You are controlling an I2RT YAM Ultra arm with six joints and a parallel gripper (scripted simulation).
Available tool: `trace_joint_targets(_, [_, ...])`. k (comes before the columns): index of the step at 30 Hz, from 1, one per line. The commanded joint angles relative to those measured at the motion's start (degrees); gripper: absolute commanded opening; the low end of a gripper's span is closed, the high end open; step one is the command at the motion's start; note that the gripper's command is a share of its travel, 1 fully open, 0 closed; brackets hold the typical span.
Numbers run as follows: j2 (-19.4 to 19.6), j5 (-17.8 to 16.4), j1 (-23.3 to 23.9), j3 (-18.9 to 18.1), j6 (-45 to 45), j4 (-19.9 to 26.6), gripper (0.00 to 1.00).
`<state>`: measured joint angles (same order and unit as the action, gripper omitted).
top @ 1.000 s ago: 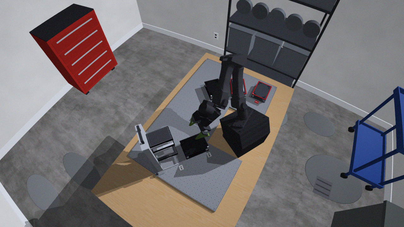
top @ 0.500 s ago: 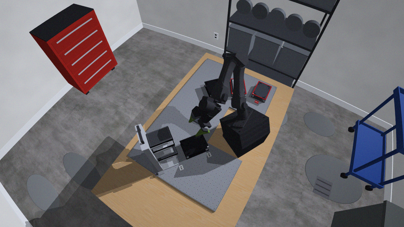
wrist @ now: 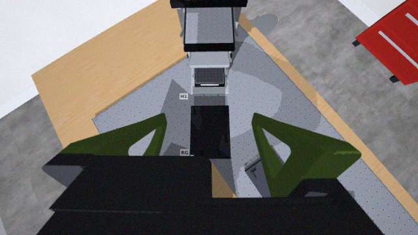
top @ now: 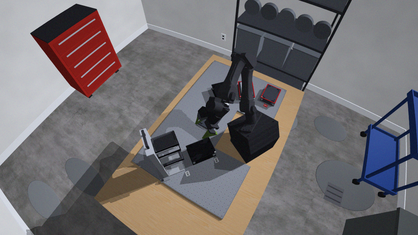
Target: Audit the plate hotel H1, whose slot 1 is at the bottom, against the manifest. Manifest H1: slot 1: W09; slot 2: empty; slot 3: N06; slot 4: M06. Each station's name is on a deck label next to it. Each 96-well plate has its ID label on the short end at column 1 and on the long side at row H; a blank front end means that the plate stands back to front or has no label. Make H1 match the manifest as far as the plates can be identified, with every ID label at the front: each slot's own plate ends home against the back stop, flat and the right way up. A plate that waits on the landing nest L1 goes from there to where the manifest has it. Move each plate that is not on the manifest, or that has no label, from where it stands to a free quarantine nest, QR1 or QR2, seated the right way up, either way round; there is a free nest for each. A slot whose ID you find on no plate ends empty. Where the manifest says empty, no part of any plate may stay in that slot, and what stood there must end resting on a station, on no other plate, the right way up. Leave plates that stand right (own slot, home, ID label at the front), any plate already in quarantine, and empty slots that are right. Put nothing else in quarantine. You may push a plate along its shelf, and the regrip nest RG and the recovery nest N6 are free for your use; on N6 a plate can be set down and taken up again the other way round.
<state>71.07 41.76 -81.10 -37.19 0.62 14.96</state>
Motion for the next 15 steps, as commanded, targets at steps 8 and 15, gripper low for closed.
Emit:
trace_joint_targets(8, [1.35, -2.21, 3.63, 6.62, -3.04, -7.52, 1.0])
trace_joint_targets(15, [2.75, -3.72, 5.89, 9.83, -5.23, -13.52, 1.0])
